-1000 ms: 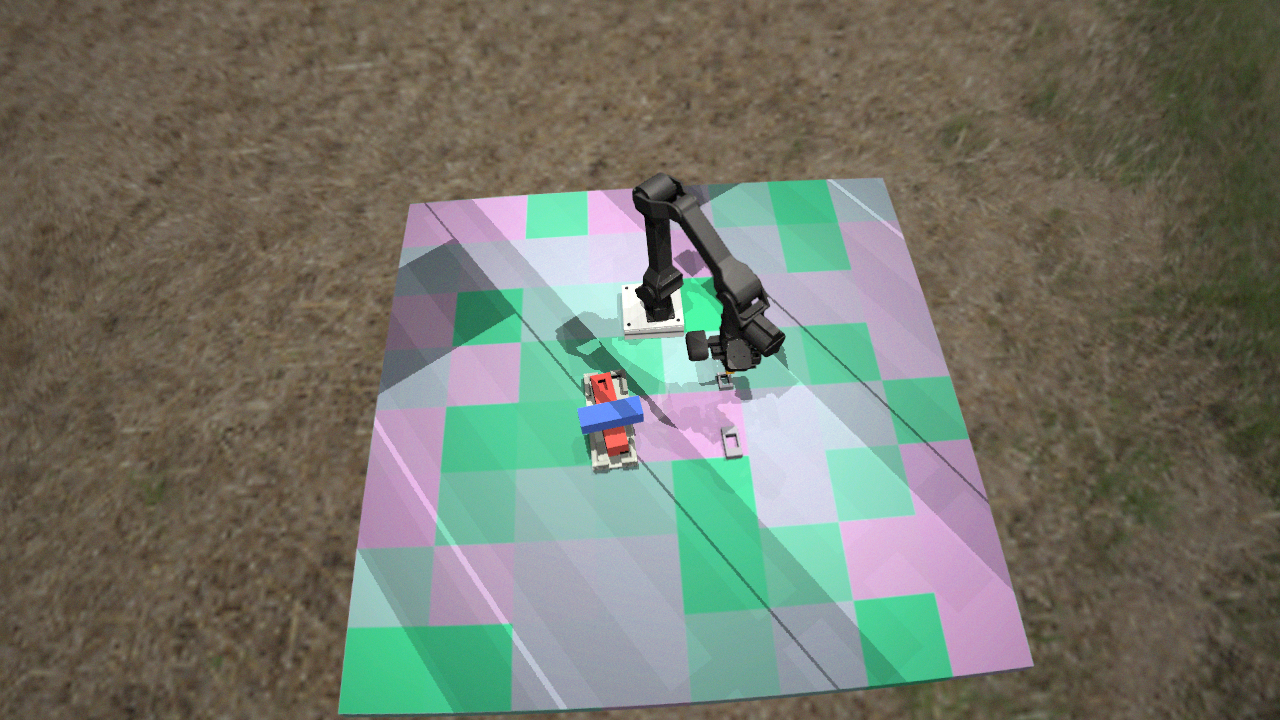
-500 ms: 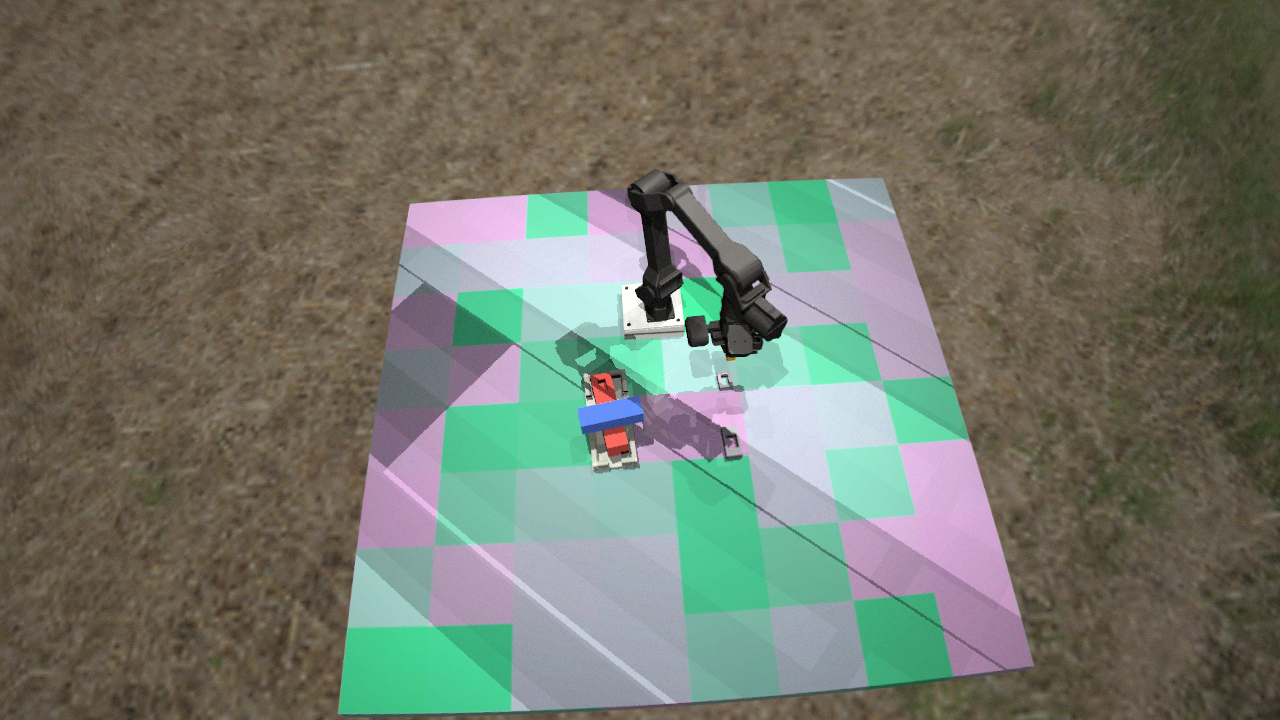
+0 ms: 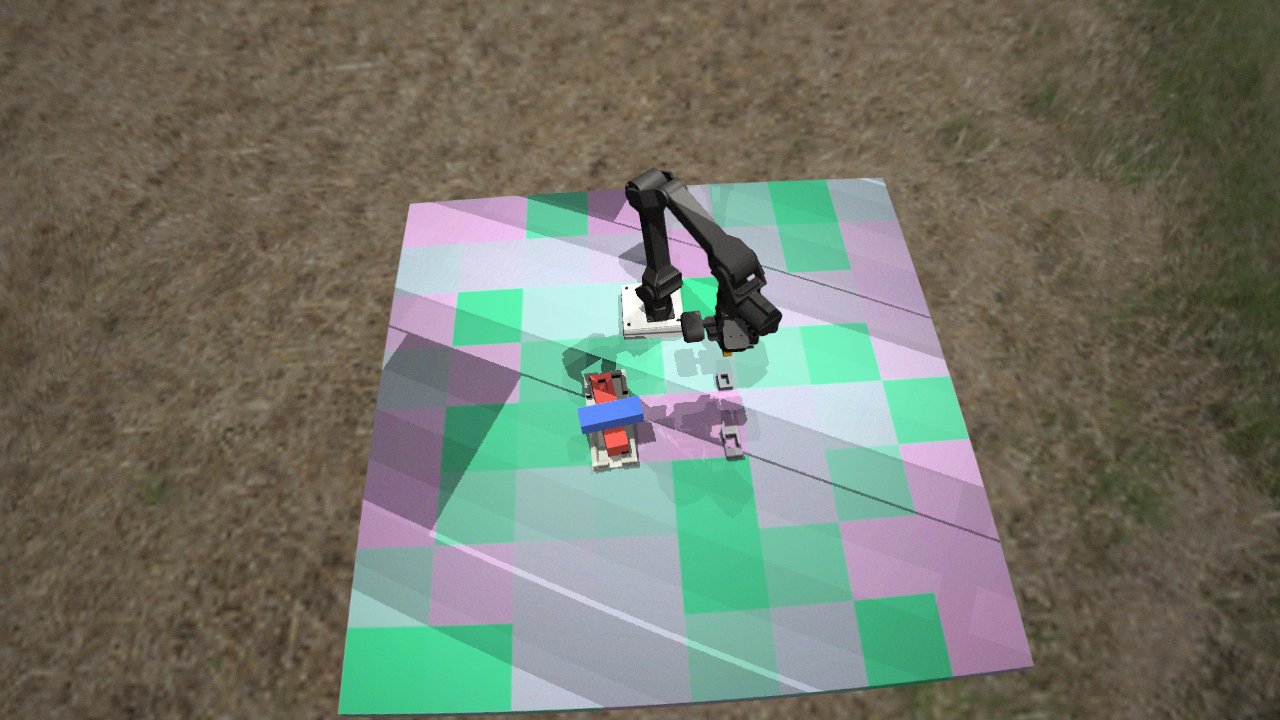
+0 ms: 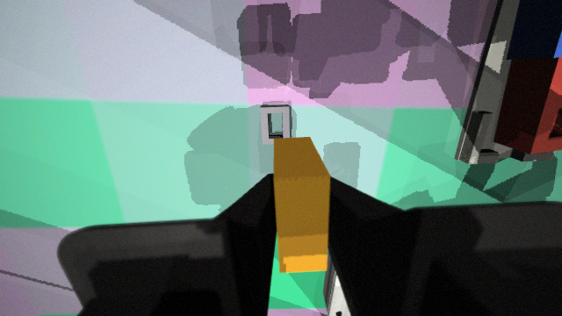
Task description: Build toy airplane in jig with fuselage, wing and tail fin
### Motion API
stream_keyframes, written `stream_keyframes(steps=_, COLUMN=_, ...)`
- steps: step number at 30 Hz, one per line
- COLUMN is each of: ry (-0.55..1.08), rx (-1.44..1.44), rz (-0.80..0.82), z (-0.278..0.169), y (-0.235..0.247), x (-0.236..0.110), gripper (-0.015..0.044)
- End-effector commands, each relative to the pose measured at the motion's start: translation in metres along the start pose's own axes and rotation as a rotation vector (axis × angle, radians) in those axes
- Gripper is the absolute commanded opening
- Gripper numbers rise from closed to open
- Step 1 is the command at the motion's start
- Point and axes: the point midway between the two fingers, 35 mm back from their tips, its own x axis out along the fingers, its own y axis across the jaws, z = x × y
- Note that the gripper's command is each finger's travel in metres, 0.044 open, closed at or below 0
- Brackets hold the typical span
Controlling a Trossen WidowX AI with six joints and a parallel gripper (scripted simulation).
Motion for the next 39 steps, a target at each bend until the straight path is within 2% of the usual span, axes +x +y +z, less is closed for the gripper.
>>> stream_keyframes(steps=1, ry=-0.004, rx=-0.01, rz=0.006, z=0.005, y=-0.009, x=0.001, gripper=0.0)
stream_keyframes(steps=39, ry=-0.018, rx=-0.051, rz=0.0, z=0.035, y=-0.127, x=0.02, gripper=0.0)
